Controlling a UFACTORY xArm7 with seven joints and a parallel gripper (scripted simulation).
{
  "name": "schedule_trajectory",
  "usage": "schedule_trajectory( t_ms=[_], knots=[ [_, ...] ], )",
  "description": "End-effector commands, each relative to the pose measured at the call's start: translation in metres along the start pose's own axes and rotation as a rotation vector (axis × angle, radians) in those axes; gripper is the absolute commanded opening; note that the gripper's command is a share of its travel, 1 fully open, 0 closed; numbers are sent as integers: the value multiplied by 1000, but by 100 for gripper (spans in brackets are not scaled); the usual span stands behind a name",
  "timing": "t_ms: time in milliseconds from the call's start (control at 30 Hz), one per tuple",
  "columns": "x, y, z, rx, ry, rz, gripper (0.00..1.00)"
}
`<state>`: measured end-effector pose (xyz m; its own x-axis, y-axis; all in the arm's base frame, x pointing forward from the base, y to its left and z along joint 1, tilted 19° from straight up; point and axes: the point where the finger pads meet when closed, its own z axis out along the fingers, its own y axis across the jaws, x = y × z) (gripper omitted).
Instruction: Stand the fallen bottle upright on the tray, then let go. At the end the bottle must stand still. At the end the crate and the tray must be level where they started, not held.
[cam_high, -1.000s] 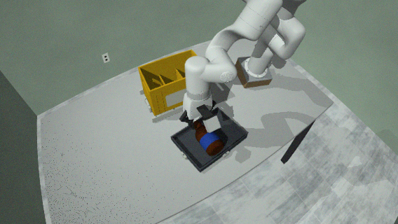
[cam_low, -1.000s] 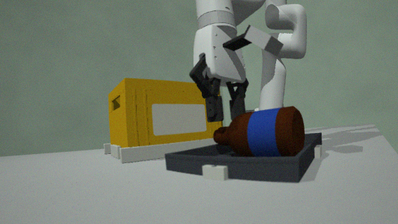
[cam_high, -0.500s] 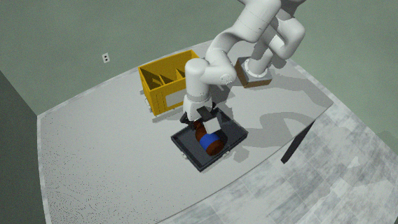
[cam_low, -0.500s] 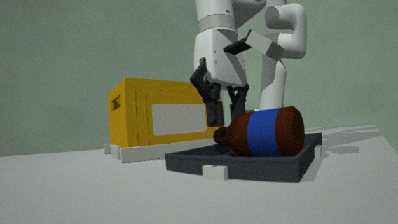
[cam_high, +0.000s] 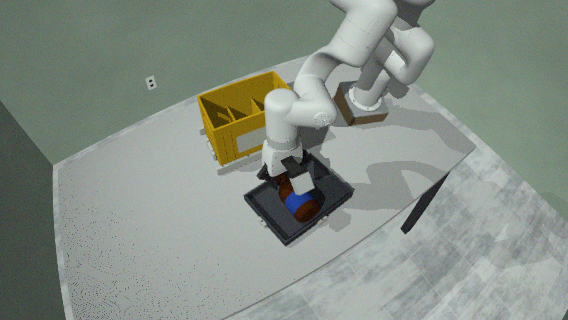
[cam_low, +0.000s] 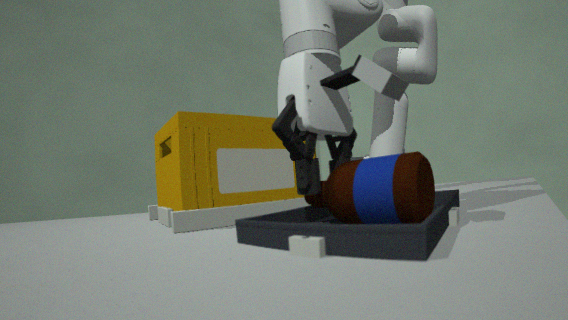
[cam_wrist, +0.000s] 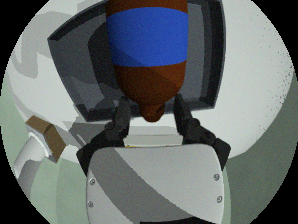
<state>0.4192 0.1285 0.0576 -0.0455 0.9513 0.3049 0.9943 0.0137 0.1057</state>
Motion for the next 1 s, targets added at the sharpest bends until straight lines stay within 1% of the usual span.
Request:
schedule_trajectory(
  t_ms=[0,500,967],
  knots=[
    [0,2,4,-4,0,0,65],
    [0,2,14,-4,0,0,65],
    [0,2,15,-4,0,0,65]
  ],
)
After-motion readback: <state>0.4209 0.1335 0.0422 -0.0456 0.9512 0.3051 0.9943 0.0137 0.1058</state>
